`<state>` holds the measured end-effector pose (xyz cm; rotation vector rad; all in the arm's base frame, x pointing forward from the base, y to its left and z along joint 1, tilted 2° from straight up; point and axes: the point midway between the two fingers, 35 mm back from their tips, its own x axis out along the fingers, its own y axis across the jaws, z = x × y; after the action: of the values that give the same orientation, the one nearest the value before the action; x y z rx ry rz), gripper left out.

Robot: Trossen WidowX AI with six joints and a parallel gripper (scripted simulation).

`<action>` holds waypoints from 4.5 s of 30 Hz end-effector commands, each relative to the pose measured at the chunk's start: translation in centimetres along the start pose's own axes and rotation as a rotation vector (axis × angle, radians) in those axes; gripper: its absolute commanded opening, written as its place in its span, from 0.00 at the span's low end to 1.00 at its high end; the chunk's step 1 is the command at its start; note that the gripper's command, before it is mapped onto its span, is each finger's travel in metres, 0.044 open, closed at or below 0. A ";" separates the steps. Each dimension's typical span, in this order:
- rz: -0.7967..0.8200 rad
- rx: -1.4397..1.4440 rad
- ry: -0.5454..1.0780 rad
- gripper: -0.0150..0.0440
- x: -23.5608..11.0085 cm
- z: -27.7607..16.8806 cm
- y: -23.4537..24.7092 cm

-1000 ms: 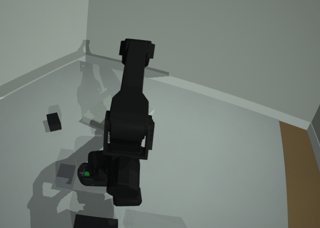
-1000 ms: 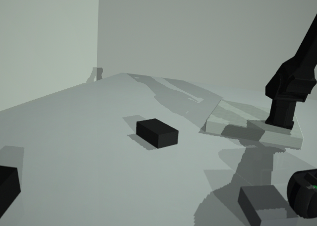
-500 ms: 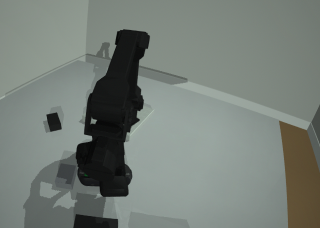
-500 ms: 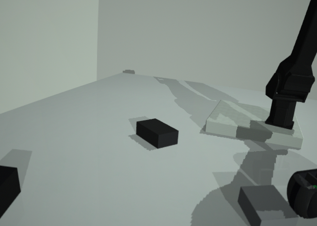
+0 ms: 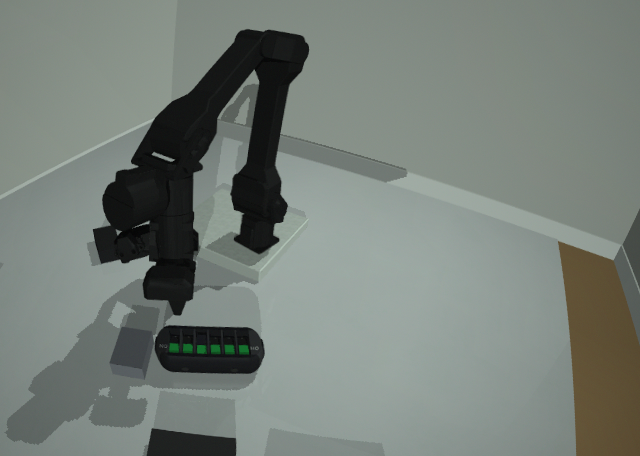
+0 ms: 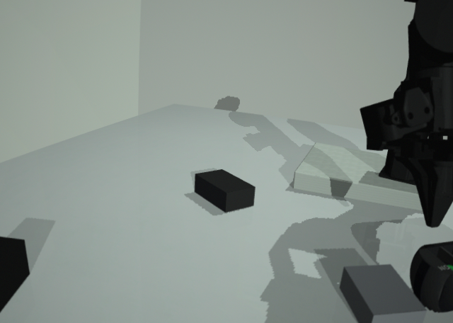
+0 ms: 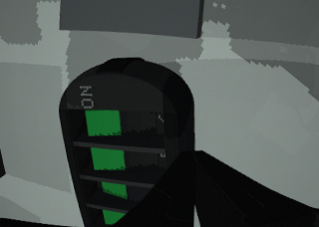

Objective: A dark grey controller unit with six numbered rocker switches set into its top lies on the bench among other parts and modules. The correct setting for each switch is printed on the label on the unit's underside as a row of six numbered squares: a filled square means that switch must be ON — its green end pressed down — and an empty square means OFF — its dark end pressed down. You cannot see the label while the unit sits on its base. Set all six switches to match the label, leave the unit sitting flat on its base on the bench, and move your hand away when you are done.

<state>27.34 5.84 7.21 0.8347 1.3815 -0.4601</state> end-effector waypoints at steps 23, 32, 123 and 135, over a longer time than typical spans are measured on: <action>-0.098 -0.052 0.016 0.25 -0.3 -2.8 3.6; -0.232 -0.007 -0.002 0.25 -0.8 -5.6 5.9; -0.233 -0.007 -0.002 0.25 2.4 -3.5 3.1; -0.233 -0.007 -0.002 0.25 3.1 -3.5 2.9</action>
<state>27.70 10.99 5.23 0.6769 1.4838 -0.6334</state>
